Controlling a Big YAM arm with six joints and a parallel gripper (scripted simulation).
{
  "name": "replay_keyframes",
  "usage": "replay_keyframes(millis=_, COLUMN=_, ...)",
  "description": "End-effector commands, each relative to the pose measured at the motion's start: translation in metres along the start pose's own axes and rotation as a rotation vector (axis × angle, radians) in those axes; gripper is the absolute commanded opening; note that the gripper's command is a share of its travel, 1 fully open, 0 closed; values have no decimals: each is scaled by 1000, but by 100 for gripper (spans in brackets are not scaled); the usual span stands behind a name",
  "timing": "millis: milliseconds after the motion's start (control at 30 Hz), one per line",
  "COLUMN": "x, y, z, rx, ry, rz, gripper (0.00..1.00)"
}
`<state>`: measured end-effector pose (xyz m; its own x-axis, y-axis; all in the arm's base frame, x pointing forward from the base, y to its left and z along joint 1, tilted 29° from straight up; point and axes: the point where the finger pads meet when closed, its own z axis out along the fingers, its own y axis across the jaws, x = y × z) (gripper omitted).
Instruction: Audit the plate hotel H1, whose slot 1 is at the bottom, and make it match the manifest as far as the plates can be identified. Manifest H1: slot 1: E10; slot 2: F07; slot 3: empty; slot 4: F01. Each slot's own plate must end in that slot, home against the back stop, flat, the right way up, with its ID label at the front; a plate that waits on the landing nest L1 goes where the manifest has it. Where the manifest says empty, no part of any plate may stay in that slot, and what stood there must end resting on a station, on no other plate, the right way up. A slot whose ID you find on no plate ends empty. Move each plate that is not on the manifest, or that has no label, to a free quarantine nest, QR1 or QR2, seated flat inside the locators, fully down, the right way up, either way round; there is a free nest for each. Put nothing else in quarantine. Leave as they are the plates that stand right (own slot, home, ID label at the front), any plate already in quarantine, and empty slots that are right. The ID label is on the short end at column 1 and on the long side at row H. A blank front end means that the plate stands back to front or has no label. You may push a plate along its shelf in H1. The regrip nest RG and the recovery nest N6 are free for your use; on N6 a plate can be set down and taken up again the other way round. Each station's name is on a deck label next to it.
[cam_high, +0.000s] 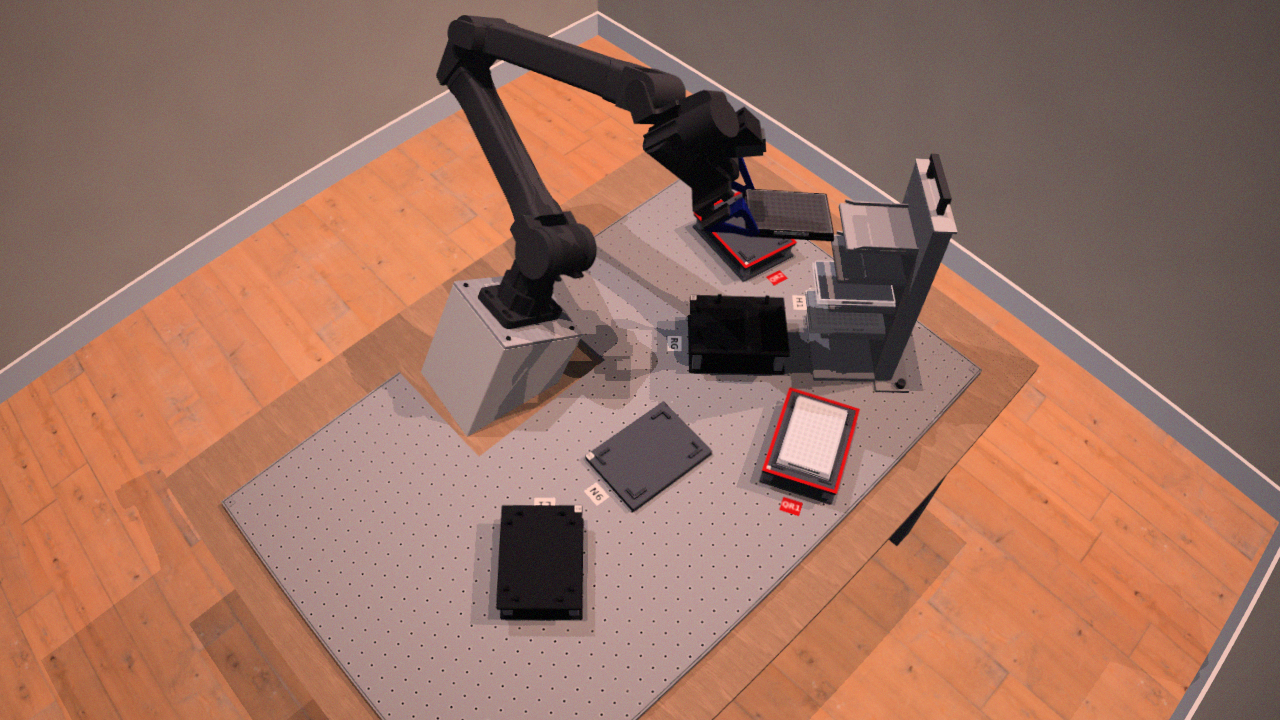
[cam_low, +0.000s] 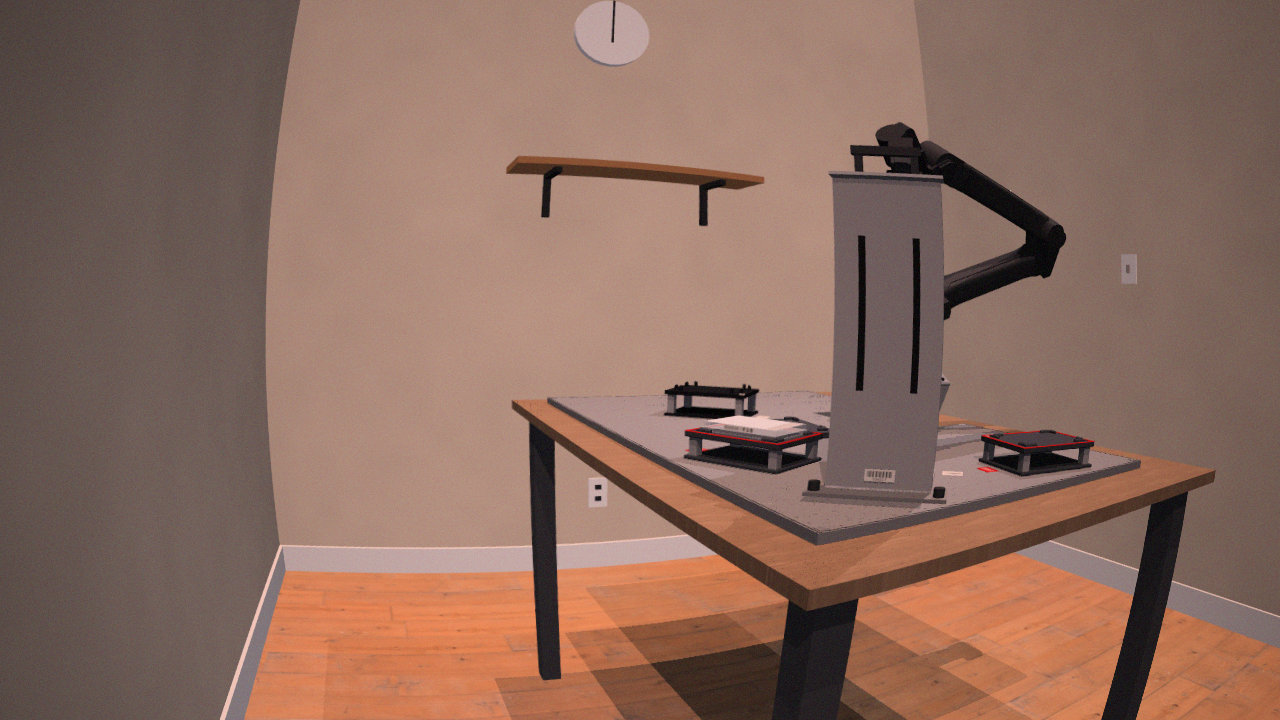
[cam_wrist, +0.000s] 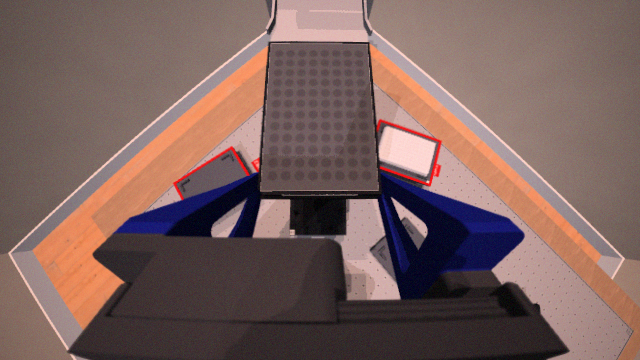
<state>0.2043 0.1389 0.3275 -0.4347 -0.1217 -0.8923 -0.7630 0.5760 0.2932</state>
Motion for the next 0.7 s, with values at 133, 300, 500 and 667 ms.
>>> replay_keyframes(millis=133, x=-35, y=9, z=-3, rx=-2, ry=-41, rz=-42, gripper=86)
replay_keyframes(millis=300, x=-42, y=11, z=-1, rx=-1, ry=-47, rz=-48, gripper=86)
replay_keyframes(millis=500, x=-40, y=9, z=4, rx=-3, ry=-41, rz=-38, gripper=86)
replay_keyframes(millis=667, x=-49, y=11, z=5, rx=-3, ry=-50, rz=-47, gripper=86)
